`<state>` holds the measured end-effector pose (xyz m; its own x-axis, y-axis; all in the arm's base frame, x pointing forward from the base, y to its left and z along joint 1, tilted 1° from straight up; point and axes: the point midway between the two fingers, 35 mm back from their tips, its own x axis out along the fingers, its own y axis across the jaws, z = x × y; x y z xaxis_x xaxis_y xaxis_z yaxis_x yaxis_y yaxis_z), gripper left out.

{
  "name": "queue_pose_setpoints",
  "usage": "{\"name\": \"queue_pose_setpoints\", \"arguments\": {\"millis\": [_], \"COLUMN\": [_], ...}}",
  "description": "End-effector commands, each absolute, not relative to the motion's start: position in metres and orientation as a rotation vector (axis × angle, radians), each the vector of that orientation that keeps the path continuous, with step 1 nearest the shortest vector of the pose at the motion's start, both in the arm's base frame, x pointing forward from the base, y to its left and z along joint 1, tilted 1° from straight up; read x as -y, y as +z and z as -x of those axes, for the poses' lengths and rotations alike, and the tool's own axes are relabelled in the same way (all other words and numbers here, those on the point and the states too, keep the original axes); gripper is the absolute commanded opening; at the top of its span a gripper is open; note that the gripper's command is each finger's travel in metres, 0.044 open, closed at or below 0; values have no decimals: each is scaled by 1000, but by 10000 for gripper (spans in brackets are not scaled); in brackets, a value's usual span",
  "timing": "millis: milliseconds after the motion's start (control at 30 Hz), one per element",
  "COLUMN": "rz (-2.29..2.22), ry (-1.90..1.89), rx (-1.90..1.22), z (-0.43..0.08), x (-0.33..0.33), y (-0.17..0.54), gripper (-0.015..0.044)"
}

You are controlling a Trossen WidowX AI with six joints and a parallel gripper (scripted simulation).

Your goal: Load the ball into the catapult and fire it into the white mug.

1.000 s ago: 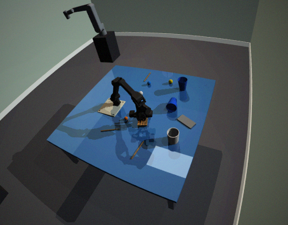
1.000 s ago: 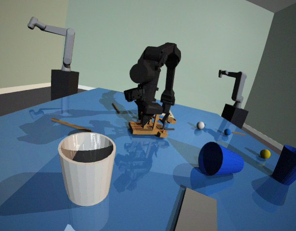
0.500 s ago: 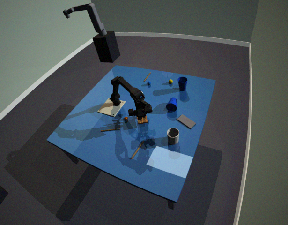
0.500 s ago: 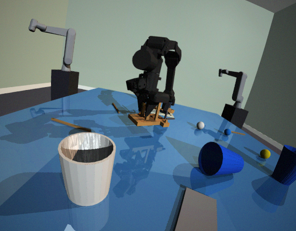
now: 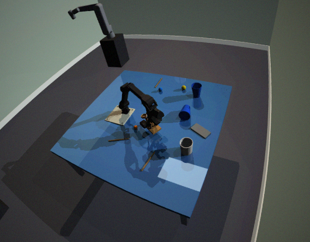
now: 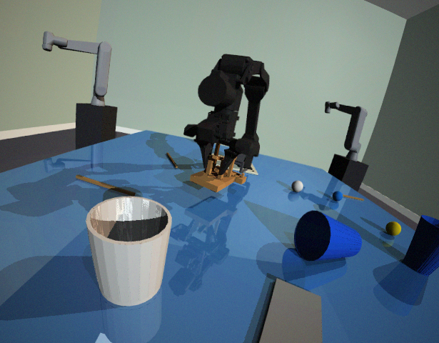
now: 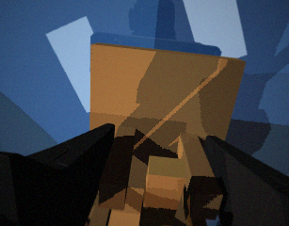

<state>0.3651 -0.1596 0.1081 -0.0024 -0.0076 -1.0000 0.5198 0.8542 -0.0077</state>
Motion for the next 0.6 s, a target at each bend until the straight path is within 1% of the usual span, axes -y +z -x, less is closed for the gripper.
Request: {"name": "queue_pose_setpoints", "arguments": {"millis": [0,567], "rz": [-311,-293], "ry": [-321,-303], "rx": [-1533,-1535], "z": [-374,-379], "x": [154,148], "y": [113,101], "gripper": [0,0]}}
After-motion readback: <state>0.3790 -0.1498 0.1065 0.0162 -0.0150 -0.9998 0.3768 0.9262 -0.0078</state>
